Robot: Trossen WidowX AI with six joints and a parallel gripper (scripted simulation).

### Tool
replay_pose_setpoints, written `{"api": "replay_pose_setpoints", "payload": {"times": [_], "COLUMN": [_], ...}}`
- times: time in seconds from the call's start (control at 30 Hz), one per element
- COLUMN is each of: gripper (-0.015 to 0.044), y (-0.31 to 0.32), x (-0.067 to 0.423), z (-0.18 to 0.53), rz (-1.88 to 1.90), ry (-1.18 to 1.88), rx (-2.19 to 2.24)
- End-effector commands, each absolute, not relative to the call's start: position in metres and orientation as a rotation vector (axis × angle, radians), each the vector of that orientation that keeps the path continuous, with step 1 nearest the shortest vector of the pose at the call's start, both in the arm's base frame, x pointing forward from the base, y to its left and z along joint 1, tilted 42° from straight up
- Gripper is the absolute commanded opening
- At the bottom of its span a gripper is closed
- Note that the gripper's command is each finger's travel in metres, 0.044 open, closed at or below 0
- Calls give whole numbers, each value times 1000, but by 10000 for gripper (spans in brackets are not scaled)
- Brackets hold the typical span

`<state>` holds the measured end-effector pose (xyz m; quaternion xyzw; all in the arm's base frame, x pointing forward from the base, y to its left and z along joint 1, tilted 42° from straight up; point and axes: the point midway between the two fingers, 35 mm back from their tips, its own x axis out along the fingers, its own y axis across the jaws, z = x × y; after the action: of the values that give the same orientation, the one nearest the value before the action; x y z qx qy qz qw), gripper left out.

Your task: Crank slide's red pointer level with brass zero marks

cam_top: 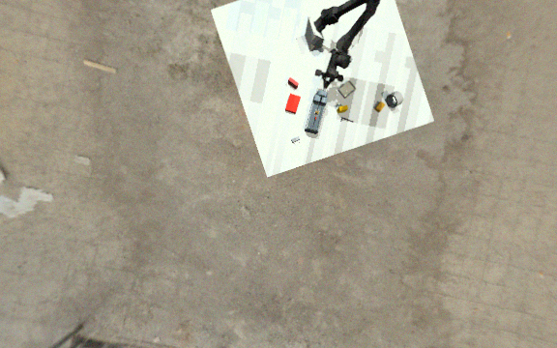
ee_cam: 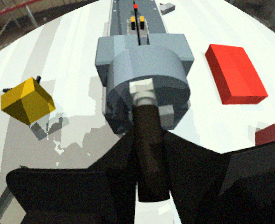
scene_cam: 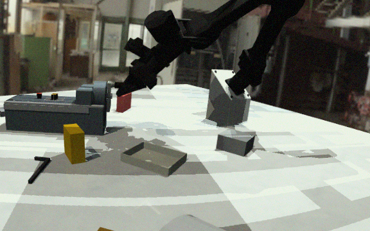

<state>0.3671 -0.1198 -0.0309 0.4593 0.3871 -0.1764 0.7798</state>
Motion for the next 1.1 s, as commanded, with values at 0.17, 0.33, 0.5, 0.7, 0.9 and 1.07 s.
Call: {"api": "replay_pose_setpoints", "payload": {"times": [0.17, 0.33, 0.5, 0.7, 0.9, 1.07], "gripper": [0, 0, 0, 0, 0, 0], "y": [-126, -126, -126, -127, -127, -127], "x": [360, 360, 359, 359, 358, 358], "z": [-35, -36, -37, -38, -38, -39], "rz": [-404, -404, -404, -404, -404, -404], "ry": [838, 838, 838, 838, 838, 838], "rx": [994, 994, 994, 994, 994, 994]}}
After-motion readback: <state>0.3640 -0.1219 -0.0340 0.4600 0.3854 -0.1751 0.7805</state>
